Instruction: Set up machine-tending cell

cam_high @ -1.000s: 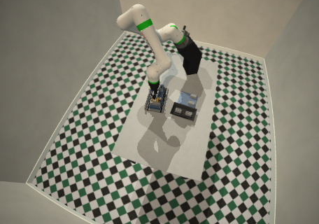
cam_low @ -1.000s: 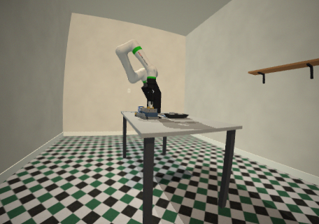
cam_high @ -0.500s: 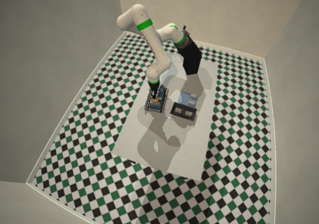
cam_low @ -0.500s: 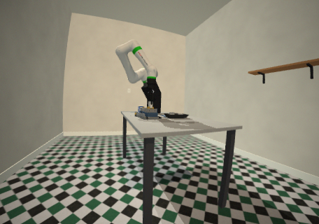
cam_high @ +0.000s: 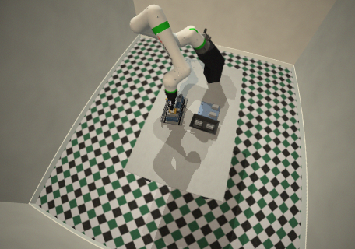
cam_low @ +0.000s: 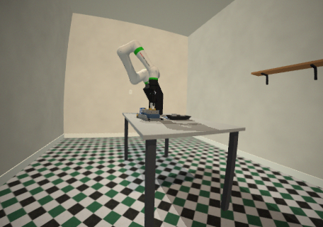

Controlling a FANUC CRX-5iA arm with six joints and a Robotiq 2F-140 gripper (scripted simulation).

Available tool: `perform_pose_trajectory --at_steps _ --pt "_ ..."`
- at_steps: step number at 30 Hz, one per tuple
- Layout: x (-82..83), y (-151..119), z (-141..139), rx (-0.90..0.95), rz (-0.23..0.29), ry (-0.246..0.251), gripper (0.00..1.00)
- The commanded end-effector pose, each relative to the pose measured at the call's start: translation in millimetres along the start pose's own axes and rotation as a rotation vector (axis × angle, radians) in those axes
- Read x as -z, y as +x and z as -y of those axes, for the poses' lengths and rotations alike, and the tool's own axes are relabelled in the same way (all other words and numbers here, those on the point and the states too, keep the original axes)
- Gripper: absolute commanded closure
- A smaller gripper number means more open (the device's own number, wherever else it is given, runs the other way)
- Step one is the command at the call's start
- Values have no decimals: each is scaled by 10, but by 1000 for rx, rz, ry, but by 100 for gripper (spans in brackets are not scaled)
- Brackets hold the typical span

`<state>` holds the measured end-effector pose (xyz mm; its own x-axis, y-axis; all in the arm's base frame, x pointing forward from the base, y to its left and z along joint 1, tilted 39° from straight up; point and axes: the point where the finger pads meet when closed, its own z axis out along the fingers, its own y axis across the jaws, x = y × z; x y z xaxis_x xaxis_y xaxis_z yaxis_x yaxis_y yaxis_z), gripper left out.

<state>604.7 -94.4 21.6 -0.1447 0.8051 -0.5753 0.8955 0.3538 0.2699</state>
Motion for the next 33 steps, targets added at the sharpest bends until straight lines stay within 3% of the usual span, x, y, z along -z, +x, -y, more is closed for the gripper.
perform_pose_trajectory --at_steps 1,22,33 --pt "0 1 -1 0 0 0 100" --pt "122 1 -1 0 0 0 100" --pt "325 1 -1 0 0 0 100"
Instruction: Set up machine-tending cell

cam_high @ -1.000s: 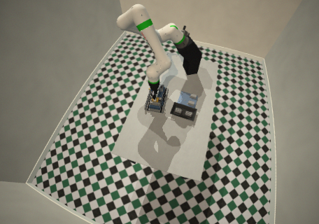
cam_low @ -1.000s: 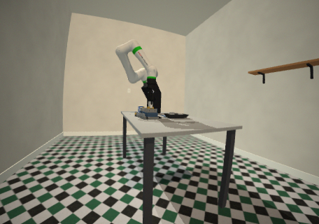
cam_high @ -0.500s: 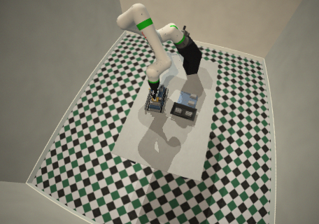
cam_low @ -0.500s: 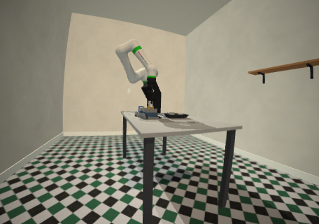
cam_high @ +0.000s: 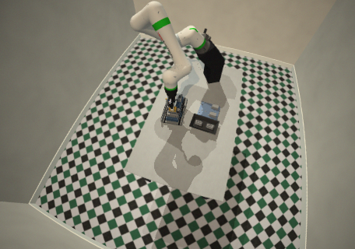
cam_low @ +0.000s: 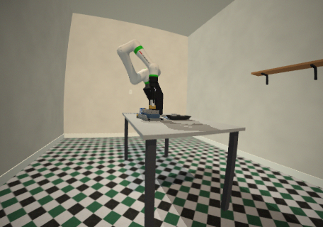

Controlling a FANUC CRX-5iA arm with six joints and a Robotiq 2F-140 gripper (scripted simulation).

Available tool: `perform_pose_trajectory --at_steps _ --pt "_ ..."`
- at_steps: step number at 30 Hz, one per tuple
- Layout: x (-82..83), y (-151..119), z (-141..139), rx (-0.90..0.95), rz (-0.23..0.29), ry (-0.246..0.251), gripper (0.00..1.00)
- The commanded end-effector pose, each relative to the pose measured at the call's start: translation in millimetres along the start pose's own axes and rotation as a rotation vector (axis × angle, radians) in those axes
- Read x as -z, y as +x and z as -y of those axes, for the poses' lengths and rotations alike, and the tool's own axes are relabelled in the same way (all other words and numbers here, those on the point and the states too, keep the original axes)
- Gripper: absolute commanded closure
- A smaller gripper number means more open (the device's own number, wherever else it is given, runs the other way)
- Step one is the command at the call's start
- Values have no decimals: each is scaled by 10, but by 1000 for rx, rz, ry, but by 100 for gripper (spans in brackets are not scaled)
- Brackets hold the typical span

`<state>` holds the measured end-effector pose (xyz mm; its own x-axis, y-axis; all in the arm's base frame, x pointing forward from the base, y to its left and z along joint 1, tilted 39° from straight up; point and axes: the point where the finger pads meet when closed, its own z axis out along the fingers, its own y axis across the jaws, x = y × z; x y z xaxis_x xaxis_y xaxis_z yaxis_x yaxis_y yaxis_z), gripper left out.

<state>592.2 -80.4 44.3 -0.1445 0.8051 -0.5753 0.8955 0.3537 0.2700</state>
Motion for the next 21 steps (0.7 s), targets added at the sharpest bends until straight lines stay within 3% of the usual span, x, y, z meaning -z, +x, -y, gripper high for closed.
perform_pose_trajectory --at_steps 1,21 --pt "48 0 -2 0 0 0 100" --pt "165 8 -2 0 0 0 100"
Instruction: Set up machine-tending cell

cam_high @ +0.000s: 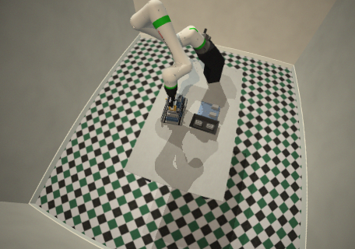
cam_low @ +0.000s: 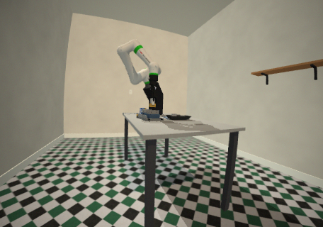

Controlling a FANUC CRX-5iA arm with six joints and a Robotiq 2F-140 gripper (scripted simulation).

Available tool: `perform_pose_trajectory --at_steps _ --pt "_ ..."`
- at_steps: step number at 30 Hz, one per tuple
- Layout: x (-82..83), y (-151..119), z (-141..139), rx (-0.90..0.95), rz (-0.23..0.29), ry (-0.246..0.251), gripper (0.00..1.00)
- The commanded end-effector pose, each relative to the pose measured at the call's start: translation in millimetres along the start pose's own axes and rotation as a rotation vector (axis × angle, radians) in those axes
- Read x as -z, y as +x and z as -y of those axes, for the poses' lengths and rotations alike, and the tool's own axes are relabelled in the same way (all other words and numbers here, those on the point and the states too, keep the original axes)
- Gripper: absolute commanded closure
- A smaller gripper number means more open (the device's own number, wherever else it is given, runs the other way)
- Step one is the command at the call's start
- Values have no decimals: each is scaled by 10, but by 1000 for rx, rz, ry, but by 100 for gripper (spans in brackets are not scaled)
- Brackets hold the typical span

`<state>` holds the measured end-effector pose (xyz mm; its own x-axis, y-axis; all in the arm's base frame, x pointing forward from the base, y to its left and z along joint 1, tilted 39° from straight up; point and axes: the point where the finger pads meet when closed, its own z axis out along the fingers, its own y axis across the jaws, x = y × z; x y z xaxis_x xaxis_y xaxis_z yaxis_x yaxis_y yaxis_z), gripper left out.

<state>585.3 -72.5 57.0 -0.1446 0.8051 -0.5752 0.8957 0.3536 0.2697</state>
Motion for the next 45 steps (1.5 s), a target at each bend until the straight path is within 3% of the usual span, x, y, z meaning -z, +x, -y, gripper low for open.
perform_pose_trajectory --at_steps 1,7,17,19,21,31,34,45 --pt "1 7 -2 0 0 0 100" --pt "-12 233 11 -13 -5 2 100" --pt "-35 1323 207 -74 -17 12 100" --pt "-35 1323 207 -74 -17 12 100" --pt "-31 1640 311 -93 -16 13 100" --pt "-4 2489 730 -150 -3 4 100" --pt "2 2622 819 -160 1 1 100" --pt "4 2666 850 -163 2 -1 100"
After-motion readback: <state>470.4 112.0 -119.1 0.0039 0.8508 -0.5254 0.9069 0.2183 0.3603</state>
